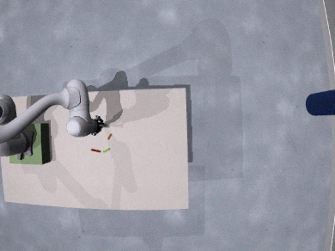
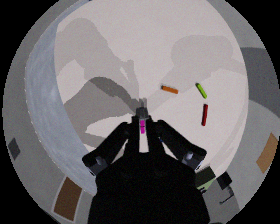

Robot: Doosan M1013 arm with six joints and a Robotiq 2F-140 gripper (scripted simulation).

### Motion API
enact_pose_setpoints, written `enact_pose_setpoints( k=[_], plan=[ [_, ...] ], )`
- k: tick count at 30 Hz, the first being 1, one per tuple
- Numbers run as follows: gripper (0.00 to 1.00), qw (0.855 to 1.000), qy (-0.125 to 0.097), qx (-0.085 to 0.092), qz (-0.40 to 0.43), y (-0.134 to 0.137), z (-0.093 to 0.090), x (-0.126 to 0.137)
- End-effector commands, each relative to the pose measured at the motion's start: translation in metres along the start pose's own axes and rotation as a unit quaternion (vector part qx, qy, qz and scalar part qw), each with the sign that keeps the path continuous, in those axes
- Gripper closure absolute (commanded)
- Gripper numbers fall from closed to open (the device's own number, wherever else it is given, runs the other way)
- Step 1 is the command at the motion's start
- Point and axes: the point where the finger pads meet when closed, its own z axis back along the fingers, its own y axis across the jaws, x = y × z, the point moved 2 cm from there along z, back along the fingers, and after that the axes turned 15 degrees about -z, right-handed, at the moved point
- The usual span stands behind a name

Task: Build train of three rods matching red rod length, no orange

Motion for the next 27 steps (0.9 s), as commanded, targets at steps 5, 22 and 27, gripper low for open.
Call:
enact_pose_setpoints(
  k=[5, 22, 27],
  plan=[
    [0.97, 1.000, 0.000, 0.000, 0.000, 0.000, 0.000, 0.000],
    [0.97, 1.000, 0.000, 0.000, 0.000, 0.000, -0.007, 0.000],
    [0.97, 1.000, 0.000, 0.000, 0.000, 0.000, -0.011, 0.000]
  ],
)
